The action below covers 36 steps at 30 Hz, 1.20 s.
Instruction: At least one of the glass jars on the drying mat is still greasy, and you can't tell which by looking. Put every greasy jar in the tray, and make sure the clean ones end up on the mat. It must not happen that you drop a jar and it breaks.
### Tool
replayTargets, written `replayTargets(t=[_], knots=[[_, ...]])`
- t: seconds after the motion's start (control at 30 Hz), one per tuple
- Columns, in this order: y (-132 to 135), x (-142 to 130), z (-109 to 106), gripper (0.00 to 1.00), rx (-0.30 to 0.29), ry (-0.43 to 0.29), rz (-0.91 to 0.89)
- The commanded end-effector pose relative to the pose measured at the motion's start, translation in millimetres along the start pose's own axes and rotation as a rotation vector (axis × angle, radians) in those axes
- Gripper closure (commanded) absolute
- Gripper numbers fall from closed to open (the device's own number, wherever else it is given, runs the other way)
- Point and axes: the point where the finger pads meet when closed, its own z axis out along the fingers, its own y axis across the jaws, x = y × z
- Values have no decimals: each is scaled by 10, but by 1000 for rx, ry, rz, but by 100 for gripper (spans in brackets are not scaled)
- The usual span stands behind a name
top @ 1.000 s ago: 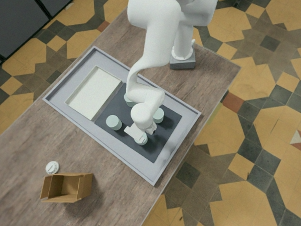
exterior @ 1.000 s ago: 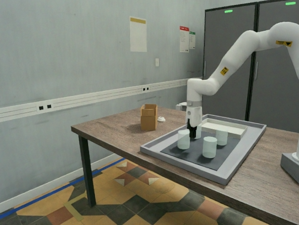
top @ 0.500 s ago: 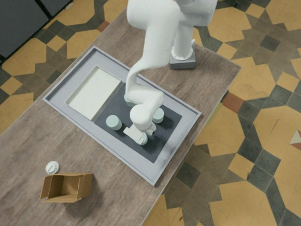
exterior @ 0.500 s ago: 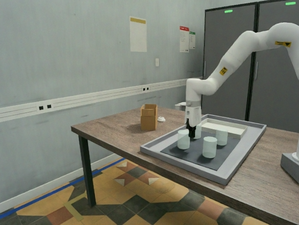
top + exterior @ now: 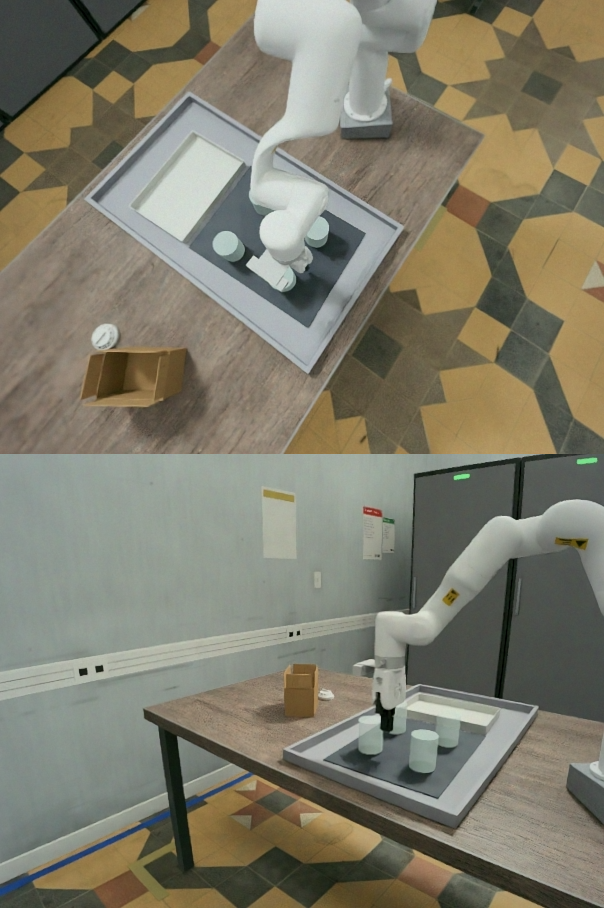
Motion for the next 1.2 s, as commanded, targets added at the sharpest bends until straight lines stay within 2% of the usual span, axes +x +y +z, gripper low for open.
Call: replayTargets(t=[0.0,1.17], knots=[[-4,21,-21,100,1,4,0],[-4,62,-55,100,1,4,0]])
